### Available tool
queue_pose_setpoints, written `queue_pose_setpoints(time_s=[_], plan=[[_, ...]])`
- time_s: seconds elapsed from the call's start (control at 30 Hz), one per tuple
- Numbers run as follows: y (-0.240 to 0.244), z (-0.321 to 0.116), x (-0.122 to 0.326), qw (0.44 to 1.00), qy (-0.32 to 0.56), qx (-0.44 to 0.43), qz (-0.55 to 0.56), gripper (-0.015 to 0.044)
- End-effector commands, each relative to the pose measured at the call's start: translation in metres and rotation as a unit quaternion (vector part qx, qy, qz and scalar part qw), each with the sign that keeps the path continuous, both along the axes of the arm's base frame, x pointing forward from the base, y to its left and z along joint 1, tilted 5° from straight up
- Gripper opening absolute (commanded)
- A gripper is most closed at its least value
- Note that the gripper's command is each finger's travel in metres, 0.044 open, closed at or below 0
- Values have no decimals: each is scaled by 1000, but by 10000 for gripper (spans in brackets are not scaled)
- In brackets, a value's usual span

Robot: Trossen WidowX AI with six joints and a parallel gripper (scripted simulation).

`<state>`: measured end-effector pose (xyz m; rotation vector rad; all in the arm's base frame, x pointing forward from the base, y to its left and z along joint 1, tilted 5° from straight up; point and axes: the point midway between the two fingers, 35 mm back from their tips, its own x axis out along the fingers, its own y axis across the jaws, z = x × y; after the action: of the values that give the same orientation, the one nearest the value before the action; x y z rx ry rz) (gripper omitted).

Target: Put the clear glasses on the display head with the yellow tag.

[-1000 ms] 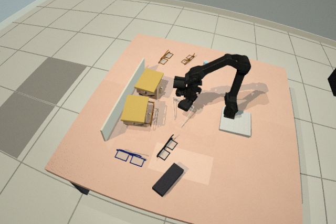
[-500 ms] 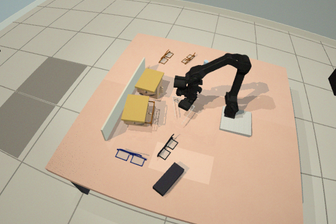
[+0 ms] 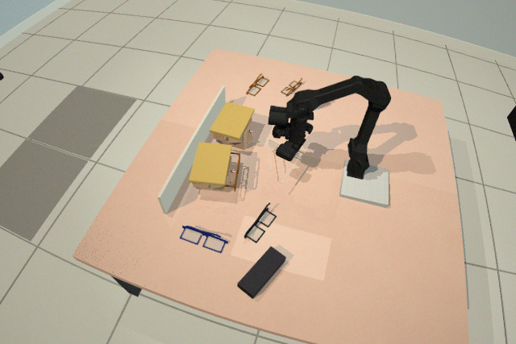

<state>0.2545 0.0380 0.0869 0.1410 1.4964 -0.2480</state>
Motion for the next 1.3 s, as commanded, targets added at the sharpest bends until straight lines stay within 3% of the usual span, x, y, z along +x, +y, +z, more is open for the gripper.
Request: queue_pose_setpoints(time_s=[0.0, 0.33, 0.6, 1.27], plan=[[3, 23, 0, 1000, -2, 1, -1, 0], [5, 66, -1, 1000, -2, 2, -1, 0], [1, 70, 2, 1000, -3, 3, -8, 0], [-85, 77, 15, 995, -8, 8, -96, 0]])
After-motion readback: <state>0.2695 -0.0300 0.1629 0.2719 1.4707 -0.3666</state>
